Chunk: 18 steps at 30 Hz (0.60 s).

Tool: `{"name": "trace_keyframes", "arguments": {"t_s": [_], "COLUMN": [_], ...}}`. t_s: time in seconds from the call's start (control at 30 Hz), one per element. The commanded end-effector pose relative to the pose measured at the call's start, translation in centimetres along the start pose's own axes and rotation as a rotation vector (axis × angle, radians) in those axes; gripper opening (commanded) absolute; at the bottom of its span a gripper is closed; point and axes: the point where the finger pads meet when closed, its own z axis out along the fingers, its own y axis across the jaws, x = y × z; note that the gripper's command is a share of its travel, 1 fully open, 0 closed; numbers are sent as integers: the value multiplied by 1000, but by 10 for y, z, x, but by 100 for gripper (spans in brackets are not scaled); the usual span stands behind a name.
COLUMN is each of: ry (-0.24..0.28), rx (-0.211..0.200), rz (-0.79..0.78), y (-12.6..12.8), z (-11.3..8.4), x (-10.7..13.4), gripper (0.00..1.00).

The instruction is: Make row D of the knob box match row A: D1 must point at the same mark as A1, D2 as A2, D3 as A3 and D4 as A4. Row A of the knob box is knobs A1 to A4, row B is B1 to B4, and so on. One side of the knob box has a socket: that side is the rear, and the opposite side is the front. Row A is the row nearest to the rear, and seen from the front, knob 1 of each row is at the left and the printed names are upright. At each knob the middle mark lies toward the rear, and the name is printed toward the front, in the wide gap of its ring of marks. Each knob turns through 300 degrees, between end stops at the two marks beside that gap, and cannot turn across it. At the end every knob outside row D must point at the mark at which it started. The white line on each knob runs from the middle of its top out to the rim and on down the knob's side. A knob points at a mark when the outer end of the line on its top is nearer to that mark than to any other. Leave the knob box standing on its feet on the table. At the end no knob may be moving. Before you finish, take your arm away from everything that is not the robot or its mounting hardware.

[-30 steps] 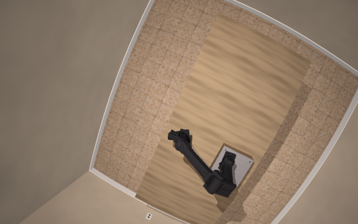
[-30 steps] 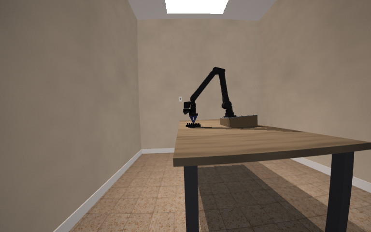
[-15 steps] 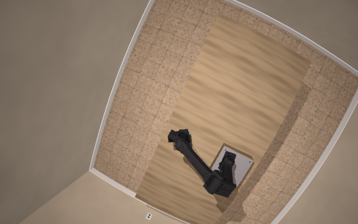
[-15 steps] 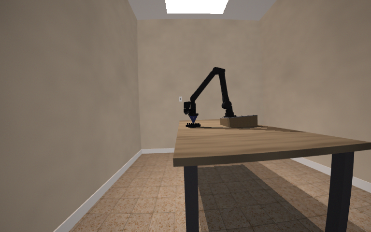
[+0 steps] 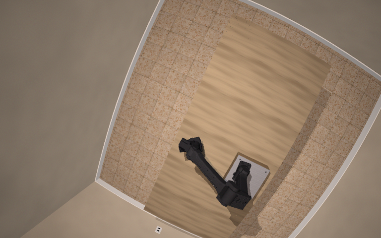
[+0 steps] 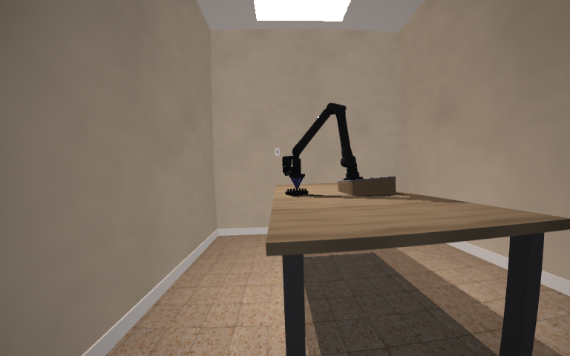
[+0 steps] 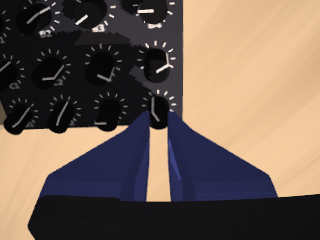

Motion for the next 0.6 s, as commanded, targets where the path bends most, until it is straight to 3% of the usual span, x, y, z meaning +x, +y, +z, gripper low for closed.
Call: {"name": "trace_keyframes", "arguments": {"t_s": [0.0,0.5,0.53,0.57], "ry": [-8,-8,-8,-8], "rx": [-14,-14,-14,-14], "rz": [-35,-35,-35,-35], "y": [7,7,7,7], "z": [7,7,7,7], "x": [-3,-3,-3,-3], "gripper": [9,9,19,19]}}
